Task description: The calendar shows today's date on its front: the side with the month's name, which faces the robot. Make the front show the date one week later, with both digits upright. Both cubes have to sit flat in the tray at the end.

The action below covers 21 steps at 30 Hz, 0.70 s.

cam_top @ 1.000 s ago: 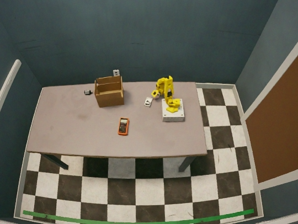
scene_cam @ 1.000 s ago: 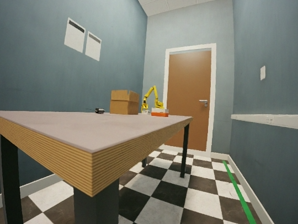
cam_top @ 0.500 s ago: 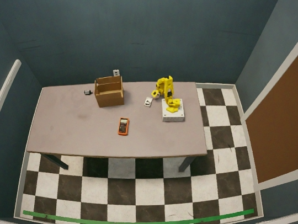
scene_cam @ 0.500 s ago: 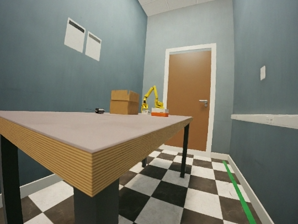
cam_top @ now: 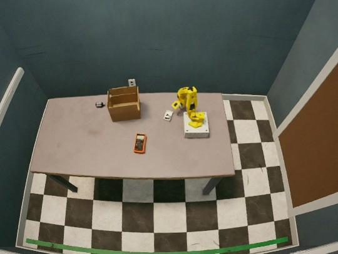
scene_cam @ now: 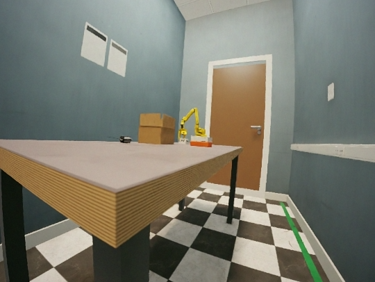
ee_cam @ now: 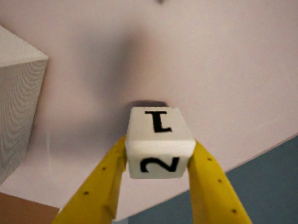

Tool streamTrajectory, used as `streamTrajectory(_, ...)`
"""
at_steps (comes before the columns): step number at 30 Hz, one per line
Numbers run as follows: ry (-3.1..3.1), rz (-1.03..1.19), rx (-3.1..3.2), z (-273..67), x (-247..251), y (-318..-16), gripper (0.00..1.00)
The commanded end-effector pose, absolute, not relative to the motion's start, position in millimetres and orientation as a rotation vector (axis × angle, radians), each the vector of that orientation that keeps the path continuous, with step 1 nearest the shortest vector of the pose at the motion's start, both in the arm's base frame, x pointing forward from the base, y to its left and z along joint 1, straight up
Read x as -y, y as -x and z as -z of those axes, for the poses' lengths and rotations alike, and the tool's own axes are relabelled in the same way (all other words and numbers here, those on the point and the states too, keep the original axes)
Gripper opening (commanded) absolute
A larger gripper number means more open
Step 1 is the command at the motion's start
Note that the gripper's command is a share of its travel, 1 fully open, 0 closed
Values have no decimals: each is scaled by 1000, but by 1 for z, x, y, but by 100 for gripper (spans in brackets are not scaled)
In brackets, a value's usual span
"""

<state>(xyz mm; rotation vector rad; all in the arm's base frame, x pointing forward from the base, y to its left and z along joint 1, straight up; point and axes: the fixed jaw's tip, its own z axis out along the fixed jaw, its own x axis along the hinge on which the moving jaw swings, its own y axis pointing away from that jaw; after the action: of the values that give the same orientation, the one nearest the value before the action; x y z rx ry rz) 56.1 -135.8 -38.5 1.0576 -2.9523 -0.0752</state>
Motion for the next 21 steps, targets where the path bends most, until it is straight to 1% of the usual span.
streamTrajectory(1,-1059,46,2955,26,139,-58,0)
streamTrajectory(9,-1059,46,2955,9,137,-56,0)
streamTrajectory(21,-1092,45,2943,8,136,-59,0)
